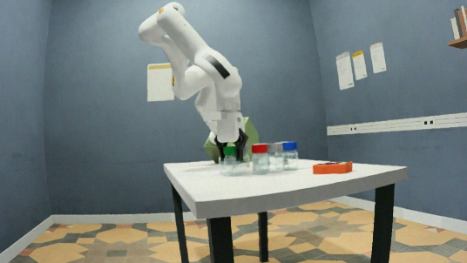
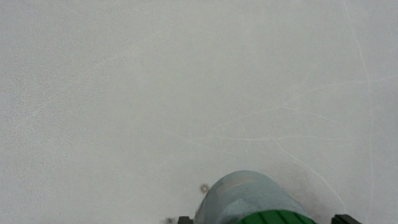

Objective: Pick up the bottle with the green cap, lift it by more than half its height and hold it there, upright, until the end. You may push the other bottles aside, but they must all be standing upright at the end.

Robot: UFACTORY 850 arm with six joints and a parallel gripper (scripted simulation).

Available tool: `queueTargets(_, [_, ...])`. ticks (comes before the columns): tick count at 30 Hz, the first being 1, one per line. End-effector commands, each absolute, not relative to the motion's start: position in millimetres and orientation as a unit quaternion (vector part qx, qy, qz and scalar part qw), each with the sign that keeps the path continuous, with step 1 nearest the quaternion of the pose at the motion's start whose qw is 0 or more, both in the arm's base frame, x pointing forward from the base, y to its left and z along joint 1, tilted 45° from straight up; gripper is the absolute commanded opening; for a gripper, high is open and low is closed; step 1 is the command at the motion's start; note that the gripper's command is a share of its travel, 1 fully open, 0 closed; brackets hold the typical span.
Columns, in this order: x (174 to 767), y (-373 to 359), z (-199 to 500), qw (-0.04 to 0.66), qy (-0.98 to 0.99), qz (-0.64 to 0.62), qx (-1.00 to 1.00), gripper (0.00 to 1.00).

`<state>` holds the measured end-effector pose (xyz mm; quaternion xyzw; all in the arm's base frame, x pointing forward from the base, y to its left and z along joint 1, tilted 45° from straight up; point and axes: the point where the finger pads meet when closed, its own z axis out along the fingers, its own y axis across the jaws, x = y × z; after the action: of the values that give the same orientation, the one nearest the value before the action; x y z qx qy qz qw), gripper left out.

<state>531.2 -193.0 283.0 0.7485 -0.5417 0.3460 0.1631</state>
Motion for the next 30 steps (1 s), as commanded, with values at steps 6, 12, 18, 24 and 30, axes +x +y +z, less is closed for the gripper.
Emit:
queueTargets(6, [526.1, -182.9, 294.5, 0.163, -0.542, 0.346, 0.748, 0.79])
queueTargets(12, [526.0, -182.3, 295.1, 0.163, -0.542, 0.347, 0.748, 0.79])
queueTargets(18, [523.3, -177.9, 299.9, 0.163, -0.542, 0.346, 0.748, 0.79])
queueTargets(24, [522.9, -177.1, 300.7, 0.163, -0.542, 0.346, 0.748, 0.79])
queueTargets(30, [523.4, -177.9, 299.9, 0.163, -0.542, 0.346, 0.748, 0.00])
